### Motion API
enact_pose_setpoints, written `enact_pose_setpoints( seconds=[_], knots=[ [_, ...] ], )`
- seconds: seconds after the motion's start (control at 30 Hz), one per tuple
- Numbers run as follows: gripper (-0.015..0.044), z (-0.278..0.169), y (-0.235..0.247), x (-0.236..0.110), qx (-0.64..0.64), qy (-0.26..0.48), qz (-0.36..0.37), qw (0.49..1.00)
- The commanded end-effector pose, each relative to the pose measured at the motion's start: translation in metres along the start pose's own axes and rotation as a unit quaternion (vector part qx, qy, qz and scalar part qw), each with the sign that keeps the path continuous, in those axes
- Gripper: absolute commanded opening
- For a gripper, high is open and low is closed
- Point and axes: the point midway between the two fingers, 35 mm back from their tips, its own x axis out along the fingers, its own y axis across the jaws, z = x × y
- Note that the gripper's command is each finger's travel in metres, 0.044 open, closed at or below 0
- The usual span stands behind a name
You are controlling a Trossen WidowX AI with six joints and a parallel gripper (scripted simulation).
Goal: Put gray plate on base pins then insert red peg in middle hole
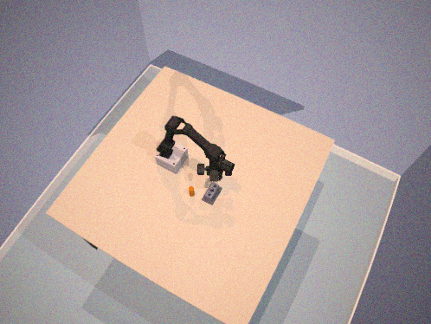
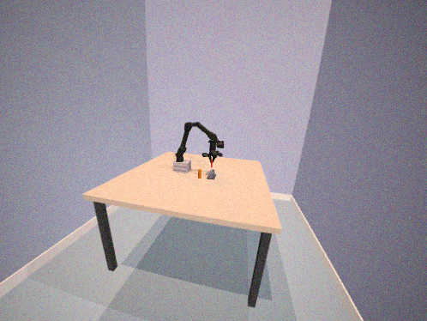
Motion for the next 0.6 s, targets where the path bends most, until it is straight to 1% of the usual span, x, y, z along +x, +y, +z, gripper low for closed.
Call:
enact_pose_setpoints(
  seconds=[0.0,0.43,0.57],
  knots=[
    [0.0000,0.013,-0.002,0.000,-0.002,0.001,0.001,1.000],
    [0.0000,0.055,-0.012,0.000,-0.002,0.000,0.001,1.000],
    [0.0000,0.059,-0.014,0.000,-0.002,0.000,0.001,1.000]
  ],
)
